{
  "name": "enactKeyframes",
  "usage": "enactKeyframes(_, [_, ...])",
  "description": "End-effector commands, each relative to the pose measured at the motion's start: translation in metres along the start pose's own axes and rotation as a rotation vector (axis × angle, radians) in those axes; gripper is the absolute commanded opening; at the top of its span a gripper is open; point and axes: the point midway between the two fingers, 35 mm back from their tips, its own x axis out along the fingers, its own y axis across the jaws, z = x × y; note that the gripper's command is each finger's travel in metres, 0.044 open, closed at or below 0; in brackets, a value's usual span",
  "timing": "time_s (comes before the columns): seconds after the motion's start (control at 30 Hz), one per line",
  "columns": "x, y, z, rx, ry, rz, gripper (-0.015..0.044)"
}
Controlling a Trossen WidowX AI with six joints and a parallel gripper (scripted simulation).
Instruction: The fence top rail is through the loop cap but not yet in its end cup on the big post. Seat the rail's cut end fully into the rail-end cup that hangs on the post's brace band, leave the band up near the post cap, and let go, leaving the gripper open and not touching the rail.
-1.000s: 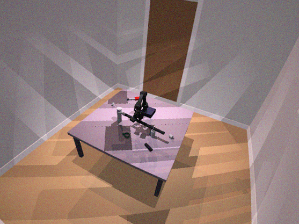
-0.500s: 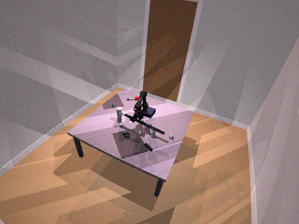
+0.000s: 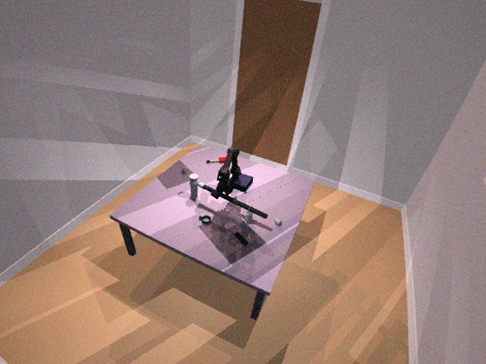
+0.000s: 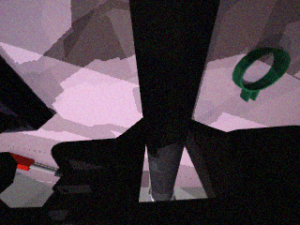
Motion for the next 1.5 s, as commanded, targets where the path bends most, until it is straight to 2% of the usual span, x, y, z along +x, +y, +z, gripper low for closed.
enactKeyframes(0.0, [-0.0007,-0.0001,-0.0040,0.000,0.008,-0.003,0.0000])
enactKeyframes(1.47, [0.0017,0.0002,-0.0095,0.000,0.000,-0.002,0.0000])
